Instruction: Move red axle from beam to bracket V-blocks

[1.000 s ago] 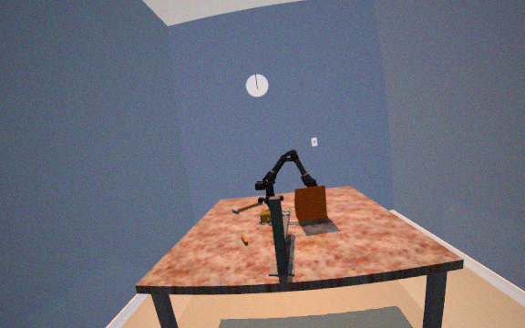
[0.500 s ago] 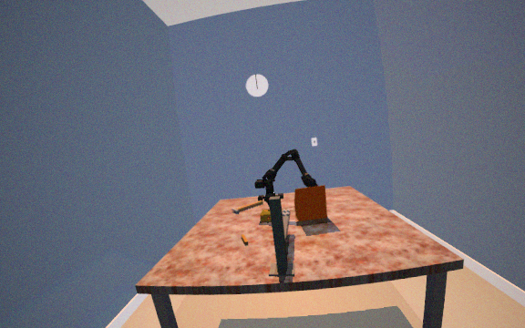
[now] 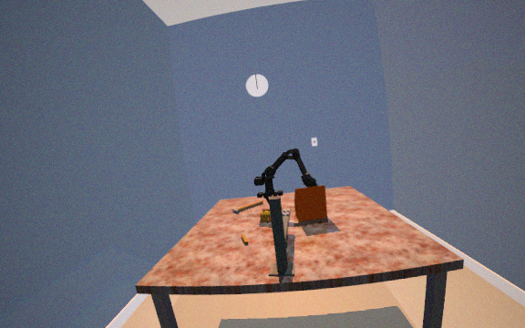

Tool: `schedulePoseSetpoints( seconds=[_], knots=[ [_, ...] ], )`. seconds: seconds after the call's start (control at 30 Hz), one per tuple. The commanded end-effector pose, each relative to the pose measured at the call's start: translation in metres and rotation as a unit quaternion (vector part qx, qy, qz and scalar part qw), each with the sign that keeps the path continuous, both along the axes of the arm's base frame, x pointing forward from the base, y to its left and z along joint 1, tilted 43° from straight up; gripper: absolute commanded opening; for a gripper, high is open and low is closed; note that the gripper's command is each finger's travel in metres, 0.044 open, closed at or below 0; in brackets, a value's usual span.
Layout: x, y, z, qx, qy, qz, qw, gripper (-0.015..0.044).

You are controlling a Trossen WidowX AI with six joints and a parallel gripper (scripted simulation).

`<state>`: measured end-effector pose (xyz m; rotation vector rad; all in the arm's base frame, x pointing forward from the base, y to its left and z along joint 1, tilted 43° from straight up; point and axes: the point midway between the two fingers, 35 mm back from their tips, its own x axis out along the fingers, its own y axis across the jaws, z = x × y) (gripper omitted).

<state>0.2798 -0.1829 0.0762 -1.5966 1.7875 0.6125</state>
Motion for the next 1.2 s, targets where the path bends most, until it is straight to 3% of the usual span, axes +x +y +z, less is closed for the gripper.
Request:
schedulePoseSetpoints(
  seconds=[0.0,0.53,1.17],
  knots=[
    [0.001,0.003,0.005,-0.002,-0.002,-0.002,1.000,0.0000],
    [0.002,0.023,0.021,-0.003,-0.002,-0.002,1.000,0.0000],
    [-0.015,0.028,0.005,-0.002,-0.001,-0.002,1.000,0.0000]
  ],
)
